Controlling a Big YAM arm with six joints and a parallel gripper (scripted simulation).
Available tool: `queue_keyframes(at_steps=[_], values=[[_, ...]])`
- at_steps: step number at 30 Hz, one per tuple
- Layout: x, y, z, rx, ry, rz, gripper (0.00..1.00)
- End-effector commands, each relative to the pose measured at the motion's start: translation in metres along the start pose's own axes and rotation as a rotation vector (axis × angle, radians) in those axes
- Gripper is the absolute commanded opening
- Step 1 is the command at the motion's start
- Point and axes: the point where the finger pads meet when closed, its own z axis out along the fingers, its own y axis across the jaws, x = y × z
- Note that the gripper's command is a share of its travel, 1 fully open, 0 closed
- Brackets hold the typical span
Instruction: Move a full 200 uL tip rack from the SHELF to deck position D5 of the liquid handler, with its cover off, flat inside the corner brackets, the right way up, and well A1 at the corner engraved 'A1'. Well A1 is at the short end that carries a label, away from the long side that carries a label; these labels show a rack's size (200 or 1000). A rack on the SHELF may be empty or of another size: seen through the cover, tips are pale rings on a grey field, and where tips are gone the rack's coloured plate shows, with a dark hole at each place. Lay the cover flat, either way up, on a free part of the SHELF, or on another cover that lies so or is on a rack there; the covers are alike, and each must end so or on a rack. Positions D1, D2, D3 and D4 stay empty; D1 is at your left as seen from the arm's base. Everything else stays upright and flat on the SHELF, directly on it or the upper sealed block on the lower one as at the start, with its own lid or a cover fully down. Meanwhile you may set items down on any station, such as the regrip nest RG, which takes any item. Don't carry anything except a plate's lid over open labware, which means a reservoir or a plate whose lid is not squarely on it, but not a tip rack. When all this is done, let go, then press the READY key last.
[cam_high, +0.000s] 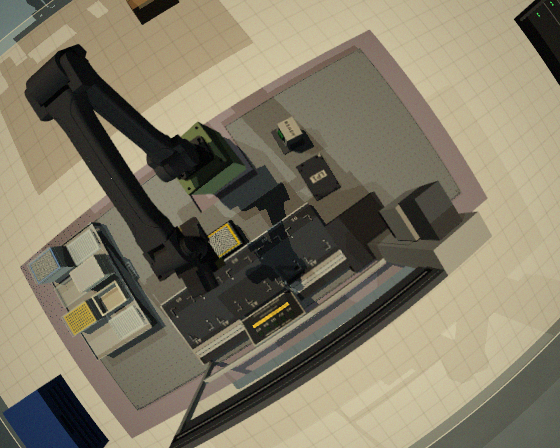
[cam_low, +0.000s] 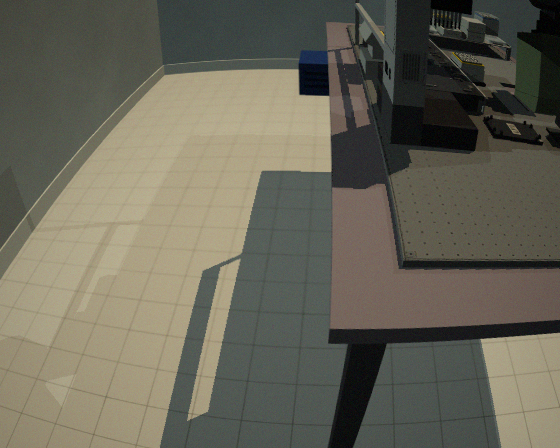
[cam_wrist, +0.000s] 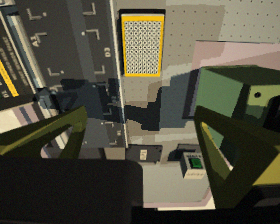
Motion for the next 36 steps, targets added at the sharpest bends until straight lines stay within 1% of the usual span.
queue_keyframes(at_steps=[1,2,8,9,10,12,14,17,32,34,36], values=[[-0.005,0.017,-0.022,-0.046,-0.013,0.012,1.0],[-0.005,0.019,-0.029,-0.061,-0.014,0.013,1.0],[-0.005,0.019,-0.039,-0.063,-0.014,0.013,1.0],[-0.005,0.019,-0.038,-0.058,-0.013,0.012,1.0],[0.001,0.002,-0.024,-0.023,-0.01,-0.038,1.0],[0.002,0.0,-0.021,-0.011,-0.007,-0.081,1.0],[-0.002,0.005,-0.023,-0.021,-0.01,-0.105,1.0],[-0.002,0.005,-0.023,-0.021,-0.01,-0.125,1.0],[-0.002,0.005,-0.023,-0.02,-0.013,-0.425,1.0],[-0.002,0.005,-0.023,-0.02,-0.013,-0.425,1.0],[-0.002,0.005,-0.023,-0.02,-0.014,-0.465,1.0]])
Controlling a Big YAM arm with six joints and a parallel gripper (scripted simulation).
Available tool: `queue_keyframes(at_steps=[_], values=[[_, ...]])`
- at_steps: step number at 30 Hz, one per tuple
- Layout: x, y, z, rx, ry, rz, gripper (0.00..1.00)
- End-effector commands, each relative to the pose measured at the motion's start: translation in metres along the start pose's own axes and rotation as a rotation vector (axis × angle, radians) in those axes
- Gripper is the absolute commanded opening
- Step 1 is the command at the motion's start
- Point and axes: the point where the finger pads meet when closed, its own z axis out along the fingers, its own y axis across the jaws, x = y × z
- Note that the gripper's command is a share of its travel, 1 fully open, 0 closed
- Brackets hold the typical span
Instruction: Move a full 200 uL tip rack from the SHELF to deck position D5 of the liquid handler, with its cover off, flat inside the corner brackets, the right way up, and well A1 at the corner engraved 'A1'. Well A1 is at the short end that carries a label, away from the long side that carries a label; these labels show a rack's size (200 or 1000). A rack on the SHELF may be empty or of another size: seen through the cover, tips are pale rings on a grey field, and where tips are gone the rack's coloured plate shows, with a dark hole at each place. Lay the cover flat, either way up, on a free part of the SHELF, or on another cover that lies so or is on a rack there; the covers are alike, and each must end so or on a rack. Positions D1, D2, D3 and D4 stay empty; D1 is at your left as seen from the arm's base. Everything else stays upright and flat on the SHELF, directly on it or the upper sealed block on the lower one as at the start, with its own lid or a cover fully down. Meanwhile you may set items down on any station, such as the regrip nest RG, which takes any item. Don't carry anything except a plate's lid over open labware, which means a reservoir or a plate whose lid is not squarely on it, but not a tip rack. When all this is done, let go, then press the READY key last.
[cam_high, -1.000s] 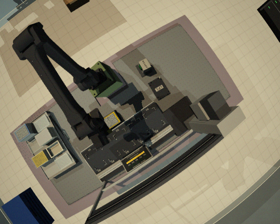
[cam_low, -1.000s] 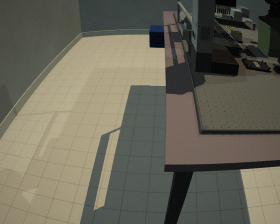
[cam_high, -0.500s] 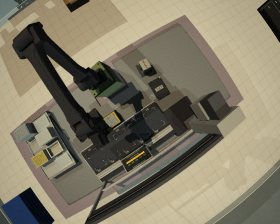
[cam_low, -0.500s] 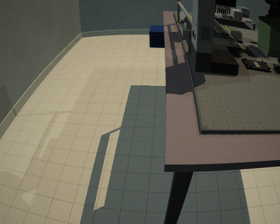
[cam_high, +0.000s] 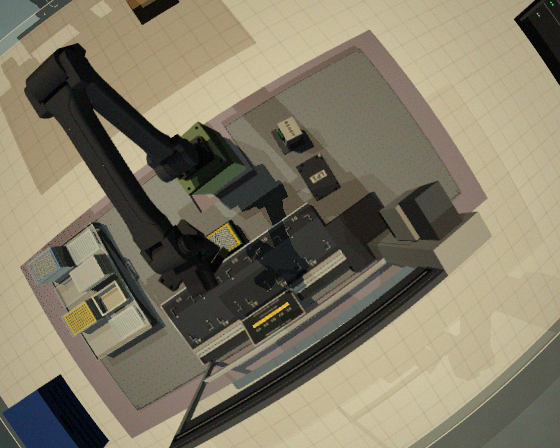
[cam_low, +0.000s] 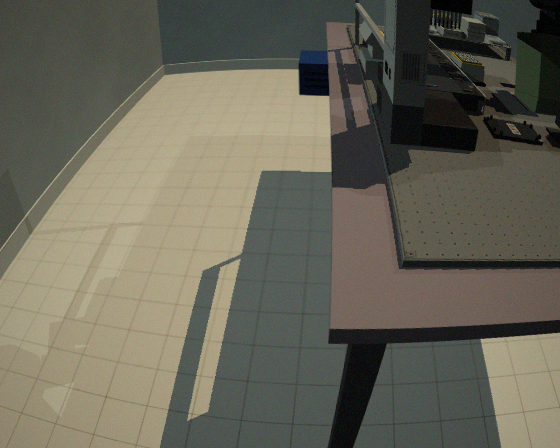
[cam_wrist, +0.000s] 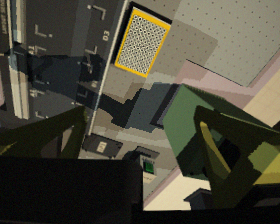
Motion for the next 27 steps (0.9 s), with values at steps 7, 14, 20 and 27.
queue_keyframes(at_steps=[7,14,20,27], values=[[-0.007,0.0062,-0.0105,-0.02,-0.02,-0.207,1.0],[-0.007,0.0063,-0.0105,-0.019,-0.021,-0.327,1.0],[-0.0071,0.0063,-0.0105,-0.019,-0.022,-0.392,1.0],[-0.0051,0.0018,-0.0101,-0.016,-0.021,-0.531,1.0]])
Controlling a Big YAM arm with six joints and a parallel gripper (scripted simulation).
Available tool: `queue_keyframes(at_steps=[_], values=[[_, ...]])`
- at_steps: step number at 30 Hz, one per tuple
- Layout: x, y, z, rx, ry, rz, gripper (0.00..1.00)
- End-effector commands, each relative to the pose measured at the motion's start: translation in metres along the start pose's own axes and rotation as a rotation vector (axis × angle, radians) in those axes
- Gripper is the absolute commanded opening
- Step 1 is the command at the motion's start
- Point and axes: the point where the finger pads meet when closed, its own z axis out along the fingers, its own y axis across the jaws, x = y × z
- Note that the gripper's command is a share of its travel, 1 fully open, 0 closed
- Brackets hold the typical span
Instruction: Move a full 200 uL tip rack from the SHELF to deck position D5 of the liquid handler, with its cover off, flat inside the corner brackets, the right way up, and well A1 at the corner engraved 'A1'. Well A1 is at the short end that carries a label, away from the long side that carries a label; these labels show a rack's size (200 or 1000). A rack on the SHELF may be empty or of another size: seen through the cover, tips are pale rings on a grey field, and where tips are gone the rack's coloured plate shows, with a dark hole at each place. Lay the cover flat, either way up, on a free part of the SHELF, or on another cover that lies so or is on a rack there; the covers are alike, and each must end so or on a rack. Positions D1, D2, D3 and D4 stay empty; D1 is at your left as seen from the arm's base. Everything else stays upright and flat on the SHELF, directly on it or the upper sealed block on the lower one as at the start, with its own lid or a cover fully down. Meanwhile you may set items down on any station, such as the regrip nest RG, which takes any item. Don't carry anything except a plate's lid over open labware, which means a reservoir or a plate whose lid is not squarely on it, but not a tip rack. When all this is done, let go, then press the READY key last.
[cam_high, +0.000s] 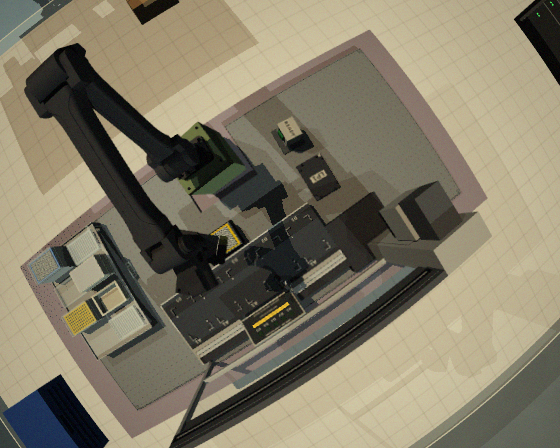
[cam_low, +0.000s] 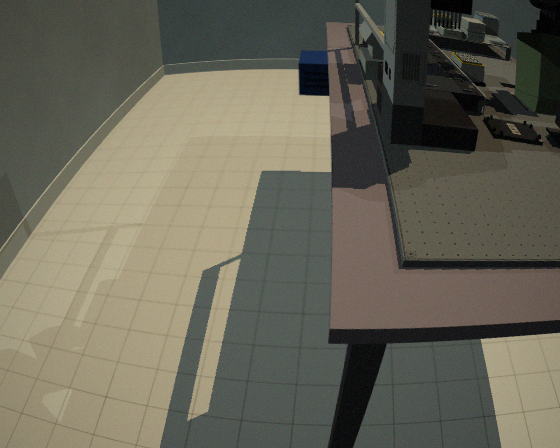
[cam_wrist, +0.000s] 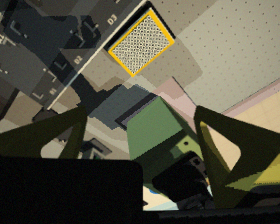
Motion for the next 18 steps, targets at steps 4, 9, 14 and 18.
queue_keyframes(at_steps=[4,9,14,18], values=[[-0.0058,-0.0003,-0.0103,-0.01,-0.025,-0.138,1.0],[-0.0059,-0.0003,-0.0103,-0.009,-0.025,-0.217,1.0],[-0.0058,-0.0002,-0.0104,-0.008,-0.026,-0.317,1.0],[-0.0058,-0.0002,-0.0104,-0.007,-0.026,-0.398,1.0]])
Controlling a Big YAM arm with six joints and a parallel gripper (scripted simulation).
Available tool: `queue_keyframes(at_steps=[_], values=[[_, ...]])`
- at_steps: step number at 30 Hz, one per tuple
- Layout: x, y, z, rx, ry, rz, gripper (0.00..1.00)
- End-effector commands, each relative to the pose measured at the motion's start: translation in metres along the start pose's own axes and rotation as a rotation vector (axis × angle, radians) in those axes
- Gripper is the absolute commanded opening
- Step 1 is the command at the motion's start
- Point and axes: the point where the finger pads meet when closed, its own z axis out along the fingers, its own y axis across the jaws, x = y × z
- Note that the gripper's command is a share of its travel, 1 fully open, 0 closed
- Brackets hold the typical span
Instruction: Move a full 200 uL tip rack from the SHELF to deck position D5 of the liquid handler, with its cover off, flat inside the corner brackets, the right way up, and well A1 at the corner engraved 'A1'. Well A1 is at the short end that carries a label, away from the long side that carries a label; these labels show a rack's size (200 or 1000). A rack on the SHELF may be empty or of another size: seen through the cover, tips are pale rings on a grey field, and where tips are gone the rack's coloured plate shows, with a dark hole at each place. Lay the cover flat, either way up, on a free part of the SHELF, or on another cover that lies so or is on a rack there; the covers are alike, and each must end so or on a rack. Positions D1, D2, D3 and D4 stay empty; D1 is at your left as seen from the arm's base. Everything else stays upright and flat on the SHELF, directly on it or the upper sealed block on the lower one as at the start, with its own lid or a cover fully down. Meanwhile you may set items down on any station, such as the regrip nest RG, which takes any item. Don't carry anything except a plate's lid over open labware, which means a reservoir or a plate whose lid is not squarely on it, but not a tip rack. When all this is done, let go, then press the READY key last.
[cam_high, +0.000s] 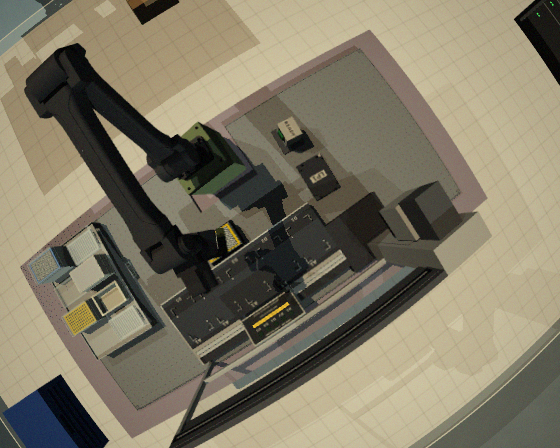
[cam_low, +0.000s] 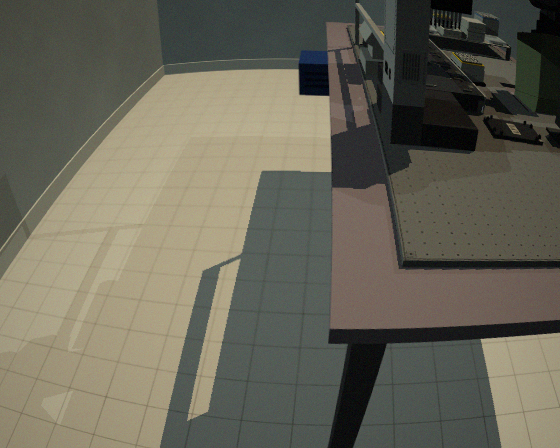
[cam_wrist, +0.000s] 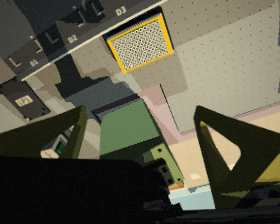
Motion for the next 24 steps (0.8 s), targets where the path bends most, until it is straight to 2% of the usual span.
queue_keyframes(at_steps=[1,4,18,21,22,24], values=[[-0.0055,-0.002,-0.0104,-0.003,-0.027,-0.103,1.0],[-0.0055,-0.002,-0.0104,-0.003,-0.027,-0.123,1.0],[-0.0055,-0.0019,-0.0104,0.0,-0.027,-0.403,1.0],[-0.0055,-0.0019,-0.0104,0.0,-0.027,-0.409,1.0],[0.0013,-0.0037,-0.0058,0.002,-0.012,-0.429,1.0],[-0.004,-0.0032,-0.0108,0.001,-0.026,-0.466,1.0]])
